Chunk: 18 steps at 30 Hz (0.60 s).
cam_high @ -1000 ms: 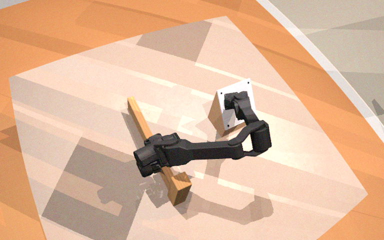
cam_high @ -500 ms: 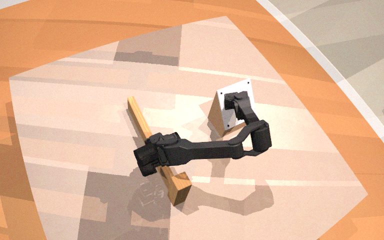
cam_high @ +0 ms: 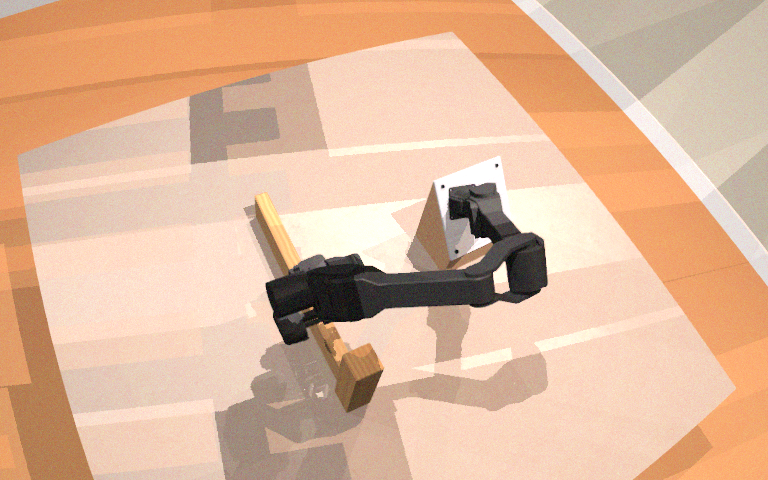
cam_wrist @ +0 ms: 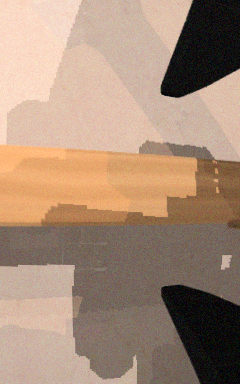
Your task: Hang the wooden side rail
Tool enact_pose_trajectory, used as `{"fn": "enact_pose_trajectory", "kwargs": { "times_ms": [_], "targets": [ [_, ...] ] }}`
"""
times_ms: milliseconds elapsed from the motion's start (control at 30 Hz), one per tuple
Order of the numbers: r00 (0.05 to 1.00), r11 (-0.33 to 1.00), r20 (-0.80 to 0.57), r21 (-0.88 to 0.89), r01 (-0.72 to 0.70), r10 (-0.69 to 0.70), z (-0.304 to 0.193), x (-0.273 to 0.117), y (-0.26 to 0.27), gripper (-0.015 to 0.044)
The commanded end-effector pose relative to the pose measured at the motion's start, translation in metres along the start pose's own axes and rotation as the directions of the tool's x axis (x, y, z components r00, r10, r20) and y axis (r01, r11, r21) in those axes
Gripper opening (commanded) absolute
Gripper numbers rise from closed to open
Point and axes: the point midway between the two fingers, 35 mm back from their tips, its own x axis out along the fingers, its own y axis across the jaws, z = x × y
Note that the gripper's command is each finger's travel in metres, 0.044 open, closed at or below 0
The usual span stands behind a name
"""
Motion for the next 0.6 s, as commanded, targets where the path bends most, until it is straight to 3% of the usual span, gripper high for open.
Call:
{"fn": "enact_pose_trajectory", "kwargs": {
  "times_ms": [0, 100, 567],
  "targets": [
    [1.000, 1.000, -0.002, -0.004, -0.006, 0.006, 0.010, -0.003, 0.002, 0.0440],
    [1.000, 1.000, -0.002, -0.004, -0.006, 0.006, 0.029, -0.002, 0.003, 0.0440],
    [1.000, 1.000, -0.004, 0.004, -0.004, 0.004, 0.025, -0.002, 0.002, 0.0440]
  ]
}}
